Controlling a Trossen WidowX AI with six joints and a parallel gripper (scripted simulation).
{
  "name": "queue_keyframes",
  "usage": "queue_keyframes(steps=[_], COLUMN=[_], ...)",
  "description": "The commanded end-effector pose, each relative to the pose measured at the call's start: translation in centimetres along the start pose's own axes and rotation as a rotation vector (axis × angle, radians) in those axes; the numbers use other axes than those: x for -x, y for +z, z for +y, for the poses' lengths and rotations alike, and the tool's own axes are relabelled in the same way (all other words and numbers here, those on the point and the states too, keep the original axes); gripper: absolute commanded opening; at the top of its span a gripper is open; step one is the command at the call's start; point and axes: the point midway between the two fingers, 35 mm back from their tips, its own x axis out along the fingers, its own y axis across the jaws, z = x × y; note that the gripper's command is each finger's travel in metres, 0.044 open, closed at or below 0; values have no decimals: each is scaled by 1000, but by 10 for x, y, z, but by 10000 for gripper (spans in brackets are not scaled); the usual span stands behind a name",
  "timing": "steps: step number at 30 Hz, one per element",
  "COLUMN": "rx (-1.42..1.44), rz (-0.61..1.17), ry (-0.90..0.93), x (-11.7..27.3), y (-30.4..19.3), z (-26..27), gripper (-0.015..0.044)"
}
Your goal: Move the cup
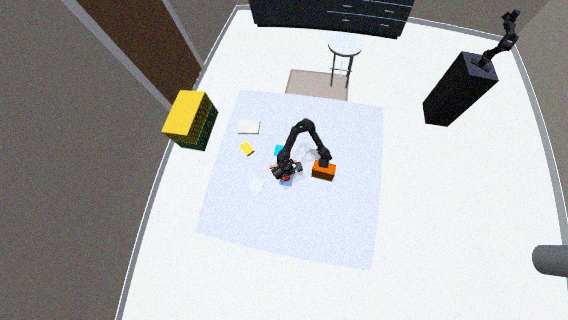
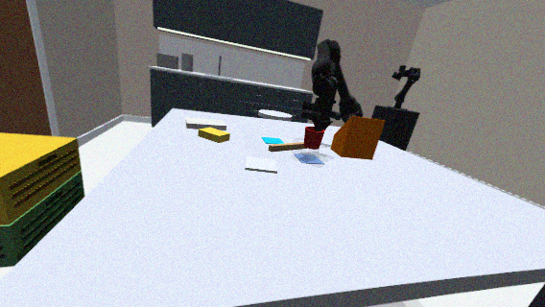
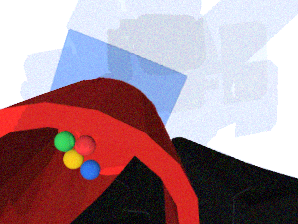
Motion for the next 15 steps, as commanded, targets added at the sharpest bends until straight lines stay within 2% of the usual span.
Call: queue_keyframes(steps=[1, 15], rx=[0, -3], rz=[0, 1], ry=[0, 0], x=[0, 0], y=[0, 13], z=[0, -2], gripper=[0, 0])
